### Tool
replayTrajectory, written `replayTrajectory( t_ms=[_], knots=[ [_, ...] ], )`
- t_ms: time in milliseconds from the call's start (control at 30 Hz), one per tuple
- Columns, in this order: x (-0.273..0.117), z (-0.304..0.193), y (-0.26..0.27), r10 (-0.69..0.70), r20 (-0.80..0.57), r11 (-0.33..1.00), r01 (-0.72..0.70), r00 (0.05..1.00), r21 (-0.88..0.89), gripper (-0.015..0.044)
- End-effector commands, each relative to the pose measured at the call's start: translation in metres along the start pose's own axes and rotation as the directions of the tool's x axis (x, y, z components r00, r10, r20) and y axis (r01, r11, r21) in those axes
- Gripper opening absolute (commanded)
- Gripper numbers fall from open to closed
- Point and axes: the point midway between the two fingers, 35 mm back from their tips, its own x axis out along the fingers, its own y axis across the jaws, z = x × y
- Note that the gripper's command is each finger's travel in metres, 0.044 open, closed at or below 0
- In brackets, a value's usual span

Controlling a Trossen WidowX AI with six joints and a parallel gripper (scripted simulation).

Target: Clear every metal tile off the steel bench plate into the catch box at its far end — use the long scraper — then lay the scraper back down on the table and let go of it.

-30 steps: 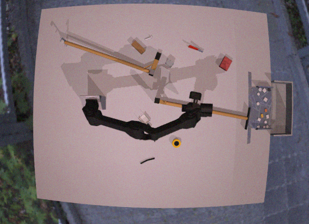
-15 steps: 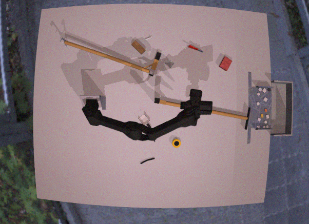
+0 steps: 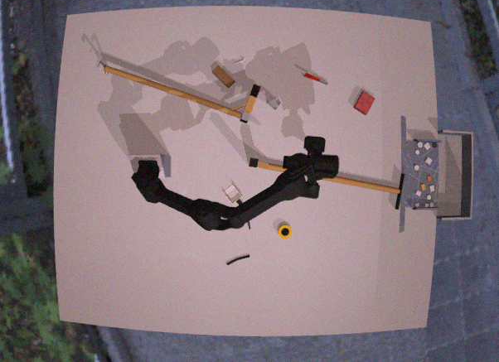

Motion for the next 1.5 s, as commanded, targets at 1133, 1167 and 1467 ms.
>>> replayTrajectory(
  t_ms=[1133, 1167, 1467],
  knots=[
    [-0.146, -0.004, 0.027, 0.032, 0.346, 0.996, -0.001, 0.938, -0.091, 0.044],
    [-0.149, -0.005, 0.028, 0.033, 0.355, 0.996, -0.001, 0.934, -0.092, 0.044],
    [-0.181, -0.016, 0.029, 0.046, 0.426, 0.995, -0.002, 0.903, -0.104, 0.044]
  ],
)
